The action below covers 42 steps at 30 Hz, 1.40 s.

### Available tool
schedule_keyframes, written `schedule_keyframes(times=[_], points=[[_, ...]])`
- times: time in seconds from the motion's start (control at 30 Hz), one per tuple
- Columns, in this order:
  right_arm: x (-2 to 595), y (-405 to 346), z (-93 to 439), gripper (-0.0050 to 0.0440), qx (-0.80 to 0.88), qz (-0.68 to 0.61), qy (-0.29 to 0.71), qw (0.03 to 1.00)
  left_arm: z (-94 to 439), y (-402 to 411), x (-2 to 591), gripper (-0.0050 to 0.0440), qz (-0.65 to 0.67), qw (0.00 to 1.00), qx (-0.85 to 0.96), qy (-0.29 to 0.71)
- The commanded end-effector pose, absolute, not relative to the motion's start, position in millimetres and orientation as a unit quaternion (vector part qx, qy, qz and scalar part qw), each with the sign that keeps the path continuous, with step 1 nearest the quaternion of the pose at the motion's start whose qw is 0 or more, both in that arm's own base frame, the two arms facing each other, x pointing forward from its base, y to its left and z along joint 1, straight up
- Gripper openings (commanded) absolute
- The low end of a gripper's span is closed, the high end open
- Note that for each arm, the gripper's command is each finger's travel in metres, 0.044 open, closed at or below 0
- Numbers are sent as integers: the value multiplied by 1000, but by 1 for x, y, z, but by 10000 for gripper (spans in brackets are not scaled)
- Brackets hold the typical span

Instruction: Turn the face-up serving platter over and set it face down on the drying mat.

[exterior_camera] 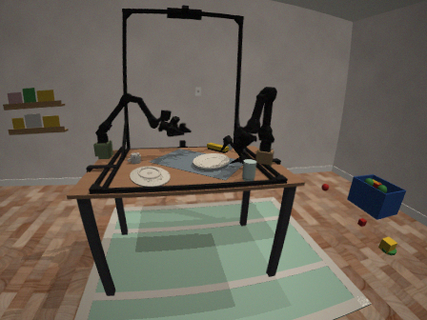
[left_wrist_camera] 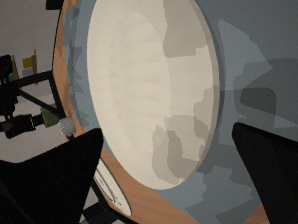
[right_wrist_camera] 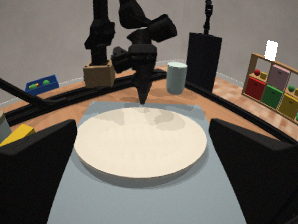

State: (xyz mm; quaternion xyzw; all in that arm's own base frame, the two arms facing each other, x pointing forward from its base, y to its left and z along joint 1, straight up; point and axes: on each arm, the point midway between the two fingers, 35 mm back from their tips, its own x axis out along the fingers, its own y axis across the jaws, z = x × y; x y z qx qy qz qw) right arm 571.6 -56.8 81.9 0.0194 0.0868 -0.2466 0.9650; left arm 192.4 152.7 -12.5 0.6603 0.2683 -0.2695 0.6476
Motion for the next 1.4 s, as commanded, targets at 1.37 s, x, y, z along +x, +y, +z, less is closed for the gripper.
schedule_keyframes(times=[1.37], points=[[572,-57,83,440,22,-248,84,965,-35,148,208,440,-276,651,654,268]])
